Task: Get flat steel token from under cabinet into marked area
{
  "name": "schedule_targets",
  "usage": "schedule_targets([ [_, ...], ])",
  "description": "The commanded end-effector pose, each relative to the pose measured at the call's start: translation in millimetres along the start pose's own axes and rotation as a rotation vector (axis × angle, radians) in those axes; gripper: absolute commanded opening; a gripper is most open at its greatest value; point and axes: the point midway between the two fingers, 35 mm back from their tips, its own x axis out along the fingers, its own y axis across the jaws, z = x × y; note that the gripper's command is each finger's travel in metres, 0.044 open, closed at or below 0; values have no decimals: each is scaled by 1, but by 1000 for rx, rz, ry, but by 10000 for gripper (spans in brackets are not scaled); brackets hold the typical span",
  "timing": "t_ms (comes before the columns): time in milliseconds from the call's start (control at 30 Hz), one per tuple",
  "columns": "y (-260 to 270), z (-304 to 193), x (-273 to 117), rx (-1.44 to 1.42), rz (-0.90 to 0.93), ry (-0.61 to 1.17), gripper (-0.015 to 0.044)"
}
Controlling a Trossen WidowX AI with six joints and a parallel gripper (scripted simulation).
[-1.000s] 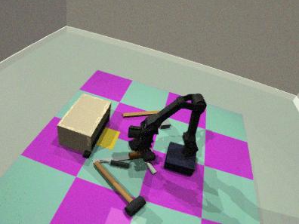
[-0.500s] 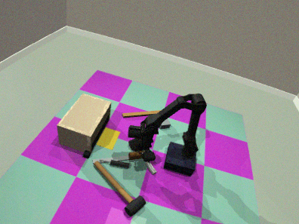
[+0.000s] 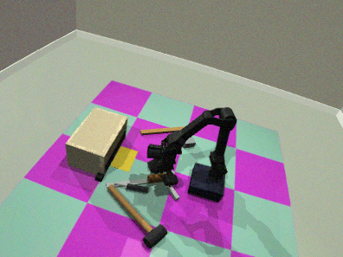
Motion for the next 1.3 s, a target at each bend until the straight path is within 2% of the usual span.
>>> schedule_targets([
  [0,0,0,0,-1,0,0,217],
  [100,0,0,0,-1,0,0,139],
  [367,0,0,0,-1,0,0,85],
  [467,0,0,0,-1,0,0,6],
  [800,0,0,0,14,1,0,0],
  [1067,0,0,0,2,1,0,200],
  [1233,0,0,0,2,1,0,200],
  [1267,0,0,0,3,2,1,226],
])
